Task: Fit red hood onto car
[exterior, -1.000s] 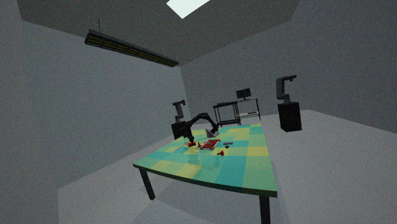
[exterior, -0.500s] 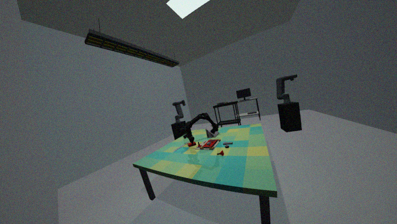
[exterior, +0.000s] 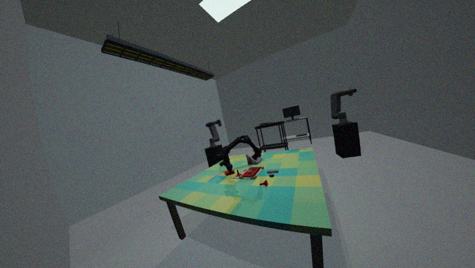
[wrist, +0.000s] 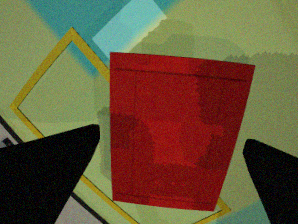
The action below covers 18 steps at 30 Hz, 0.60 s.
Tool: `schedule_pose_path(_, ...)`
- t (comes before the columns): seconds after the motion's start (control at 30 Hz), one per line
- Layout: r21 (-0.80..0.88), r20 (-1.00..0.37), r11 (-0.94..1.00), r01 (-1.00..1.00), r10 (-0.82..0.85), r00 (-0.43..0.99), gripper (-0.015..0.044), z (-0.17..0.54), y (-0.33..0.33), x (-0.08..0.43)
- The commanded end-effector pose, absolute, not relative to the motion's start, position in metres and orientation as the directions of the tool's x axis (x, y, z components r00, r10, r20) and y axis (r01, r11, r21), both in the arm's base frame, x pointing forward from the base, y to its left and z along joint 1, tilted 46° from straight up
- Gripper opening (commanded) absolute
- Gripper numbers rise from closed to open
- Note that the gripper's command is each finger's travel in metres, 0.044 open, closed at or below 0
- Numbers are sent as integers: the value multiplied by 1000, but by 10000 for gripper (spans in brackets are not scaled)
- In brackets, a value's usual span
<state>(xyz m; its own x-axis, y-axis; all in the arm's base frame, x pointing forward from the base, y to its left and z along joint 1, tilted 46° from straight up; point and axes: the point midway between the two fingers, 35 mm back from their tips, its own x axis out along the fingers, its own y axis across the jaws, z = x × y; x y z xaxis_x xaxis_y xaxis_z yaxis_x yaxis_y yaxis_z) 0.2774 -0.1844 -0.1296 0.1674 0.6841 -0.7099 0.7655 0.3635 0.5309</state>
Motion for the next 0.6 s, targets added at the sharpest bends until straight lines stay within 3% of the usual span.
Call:
schedule_pose_path(0.0, 531, -706, 356, 769, 688, 170, 440, -131, -182, 278)
schedule_pose_path(0.43, 532, -706, 355, 769, 688, 170, 440, -136, -177, 279)
schedule_pose_path(0.57, 531, -710, 363, 765, 684, 168, 335, -134, -180, 279)
